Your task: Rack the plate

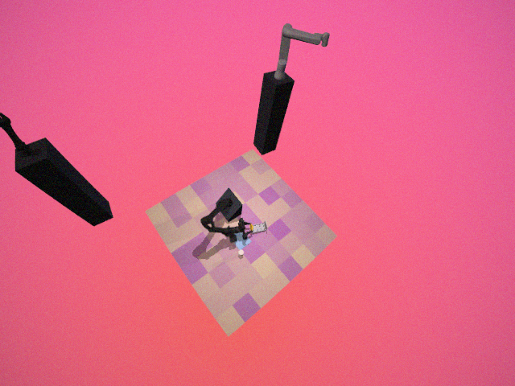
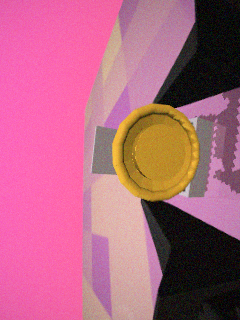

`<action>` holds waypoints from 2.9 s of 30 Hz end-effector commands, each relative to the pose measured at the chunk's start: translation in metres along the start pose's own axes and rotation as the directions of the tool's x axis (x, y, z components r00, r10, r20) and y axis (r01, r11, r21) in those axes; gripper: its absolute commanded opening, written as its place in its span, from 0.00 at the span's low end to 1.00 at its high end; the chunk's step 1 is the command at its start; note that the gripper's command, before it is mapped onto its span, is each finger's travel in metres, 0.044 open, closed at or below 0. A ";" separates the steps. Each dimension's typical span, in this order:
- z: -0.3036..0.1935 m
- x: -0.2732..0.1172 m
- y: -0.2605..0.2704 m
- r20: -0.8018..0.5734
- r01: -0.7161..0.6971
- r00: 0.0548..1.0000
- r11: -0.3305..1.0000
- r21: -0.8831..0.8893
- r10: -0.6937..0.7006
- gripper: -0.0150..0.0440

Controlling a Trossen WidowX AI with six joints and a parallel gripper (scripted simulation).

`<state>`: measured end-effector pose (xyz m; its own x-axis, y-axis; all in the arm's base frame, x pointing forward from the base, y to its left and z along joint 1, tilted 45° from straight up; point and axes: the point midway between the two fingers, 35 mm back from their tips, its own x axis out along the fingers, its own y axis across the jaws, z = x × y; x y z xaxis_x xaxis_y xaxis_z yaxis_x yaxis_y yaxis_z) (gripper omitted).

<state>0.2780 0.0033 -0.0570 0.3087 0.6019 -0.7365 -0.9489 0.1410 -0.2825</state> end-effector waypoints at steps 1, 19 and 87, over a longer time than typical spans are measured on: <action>0.001 0.000 -0.001 0.009 0.006 1.000 1.000 -0.011 -0.006 0.25; 0.004 0.027 -0.001 0.005 0.002 1.000 1.000 -0.007 -0.002 0.25; 0.104 0.030 -0.007 0.001 0.001 1.000 1.000 -0.014 -0.001 0.93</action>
<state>0.2924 0.0789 -0.0359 0.3078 0.6036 -0.7355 -0.9473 0.1221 -0.2962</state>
